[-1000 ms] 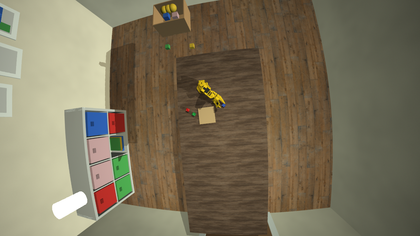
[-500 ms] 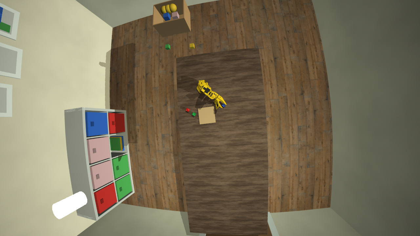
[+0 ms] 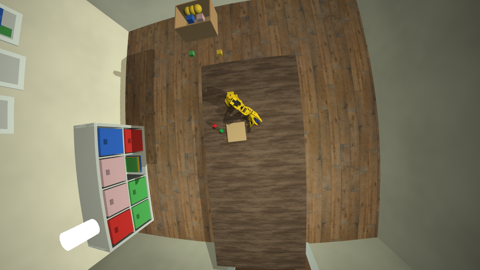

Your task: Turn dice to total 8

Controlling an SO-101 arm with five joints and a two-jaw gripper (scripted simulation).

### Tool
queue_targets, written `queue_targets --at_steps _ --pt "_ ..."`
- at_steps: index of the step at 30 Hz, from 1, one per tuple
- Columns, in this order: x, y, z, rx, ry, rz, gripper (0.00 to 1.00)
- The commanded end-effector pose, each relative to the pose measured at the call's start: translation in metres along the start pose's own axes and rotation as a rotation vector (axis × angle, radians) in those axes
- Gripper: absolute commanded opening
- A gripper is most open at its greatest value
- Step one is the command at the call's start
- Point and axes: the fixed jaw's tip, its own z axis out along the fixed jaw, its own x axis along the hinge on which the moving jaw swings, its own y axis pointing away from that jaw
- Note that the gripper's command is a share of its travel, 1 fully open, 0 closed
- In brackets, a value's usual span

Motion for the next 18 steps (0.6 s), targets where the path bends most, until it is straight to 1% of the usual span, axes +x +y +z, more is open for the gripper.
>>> queue_targets --at_steps 1,8,14,15,18 --pt "0.044 -0.036 0.025 0.191 0.216 -0.059 0.32" --pt "0.042 -0.032 0.028 0.187 0.243 -0.136 0.32" --pt "0.039 -0.028 0.026 0.190 0.267 -0.183 0.32" --pt "0.038 -0.027 0.025 0.199 0.285 -0.210 0.32" --pt "0.035 -0.023 0.021 0.200 0.300 -0.241 0.32"
